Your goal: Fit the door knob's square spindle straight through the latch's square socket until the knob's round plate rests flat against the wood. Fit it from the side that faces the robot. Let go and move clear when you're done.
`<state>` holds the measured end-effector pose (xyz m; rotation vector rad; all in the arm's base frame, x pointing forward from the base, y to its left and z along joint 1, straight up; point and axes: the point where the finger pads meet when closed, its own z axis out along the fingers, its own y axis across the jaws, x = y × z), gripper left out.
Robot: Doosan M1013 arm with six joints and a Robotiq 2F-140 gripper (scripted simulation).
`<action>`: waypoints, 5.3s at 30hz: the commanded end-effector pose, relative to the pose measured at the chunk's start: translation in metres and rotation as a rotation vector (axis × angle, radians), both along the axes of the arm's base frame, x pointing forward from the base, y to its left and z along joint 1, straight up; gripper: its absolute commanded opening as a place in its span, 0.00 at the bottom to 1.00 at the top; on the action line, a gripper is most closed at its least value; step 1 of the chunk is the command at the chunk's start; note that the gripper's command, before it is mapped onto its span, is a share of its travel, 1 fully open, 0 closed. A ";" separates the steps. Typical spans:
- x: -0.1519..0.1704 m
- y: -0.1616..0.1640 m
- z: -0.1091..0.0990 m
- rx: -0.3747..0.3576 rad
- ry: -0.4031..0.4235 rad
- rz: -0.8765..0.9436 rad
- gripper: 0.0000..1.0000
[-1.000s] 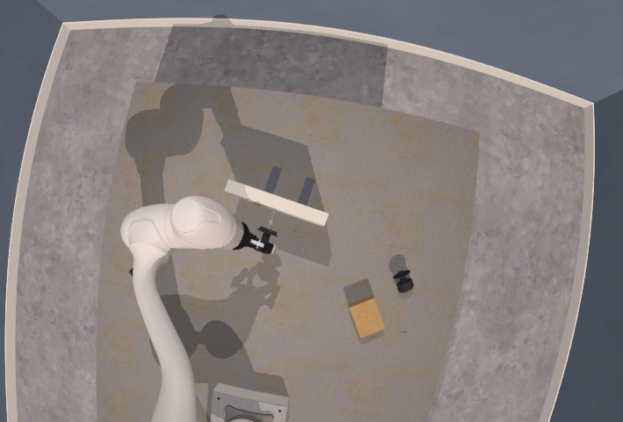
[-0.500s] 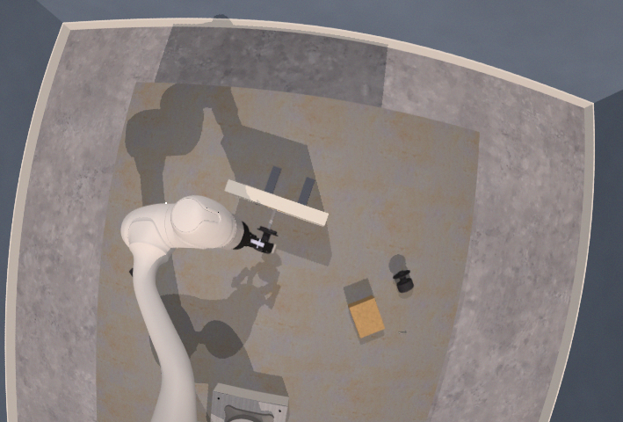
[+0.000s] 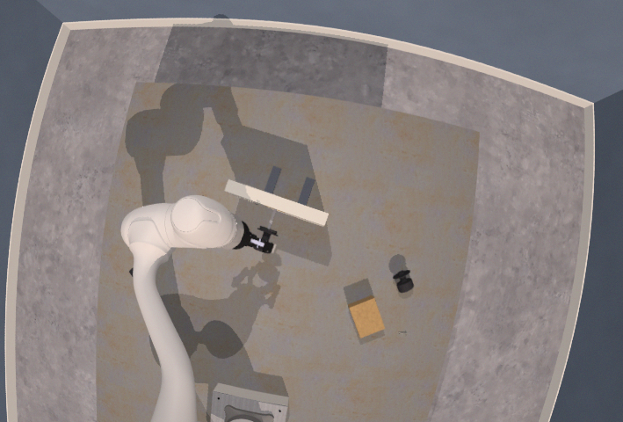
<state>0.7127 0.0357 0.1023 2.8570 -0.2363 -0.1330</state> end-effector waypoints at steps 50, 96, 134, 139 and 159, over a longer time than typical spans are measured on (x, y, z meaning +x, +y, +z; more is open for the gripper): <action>0.006 -0.001 0.000 0.000 0.000 0.000 0.42; 0.016 -0.003 0.000 0.000 0.000 0.000 0.42; 0.022 -0.003 0.000 0.000 0.000 0.000 0.42; 0.025 -0.004 0.000 0.000 0.000 0.000 0.42; 0.027 -0.004 0.000 0.000 0.000 0.000 0.42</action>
